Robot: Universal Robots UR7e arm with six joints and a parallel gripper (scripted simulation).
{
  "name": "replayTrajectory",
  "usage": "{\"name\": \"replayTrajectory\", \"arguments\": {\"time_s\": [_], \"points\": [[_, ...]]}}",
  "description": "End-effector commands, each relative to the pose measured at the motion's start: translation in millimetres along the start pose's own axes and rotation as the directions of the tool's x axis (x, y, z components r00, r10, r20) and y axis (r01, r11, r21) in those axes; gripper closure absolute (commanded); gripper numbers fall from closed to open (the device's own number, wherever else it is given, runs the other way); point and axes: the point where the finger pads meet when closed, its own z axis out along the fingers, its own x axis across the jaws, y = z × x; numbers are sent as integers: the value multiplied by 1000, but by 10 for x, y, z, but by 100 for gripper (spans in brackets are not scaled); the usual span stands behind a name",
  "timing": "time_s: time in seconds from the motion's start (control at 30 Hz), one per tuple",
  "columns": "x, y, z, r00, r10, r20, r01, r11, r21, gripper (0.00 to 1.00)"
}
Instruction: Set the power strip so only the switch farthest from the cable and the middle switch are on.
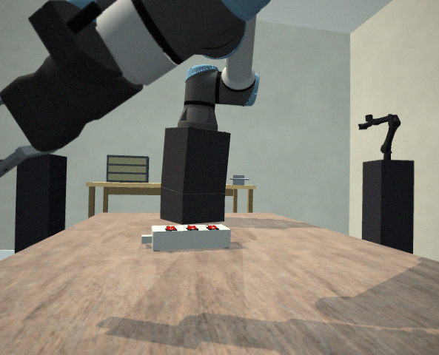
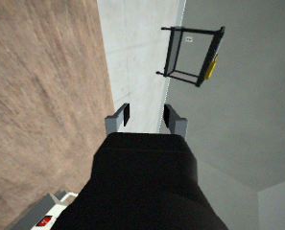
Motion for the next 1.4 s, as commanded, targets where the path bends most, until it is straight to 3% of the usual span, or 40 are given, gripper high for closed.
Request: {"name": "replayTrajectory", "arguments": {"time_s": [0.0, 0.87, 1.37], "points": [[12, -4, -7, 1000, 2, 0, -2, 1000, 1, 0], [1, 10, -10, 1000, 12, 4, -12, 1000, -4, 0], [-95, 141, -39, 994, 103, 30, -102, 993, -52, 0]]}}
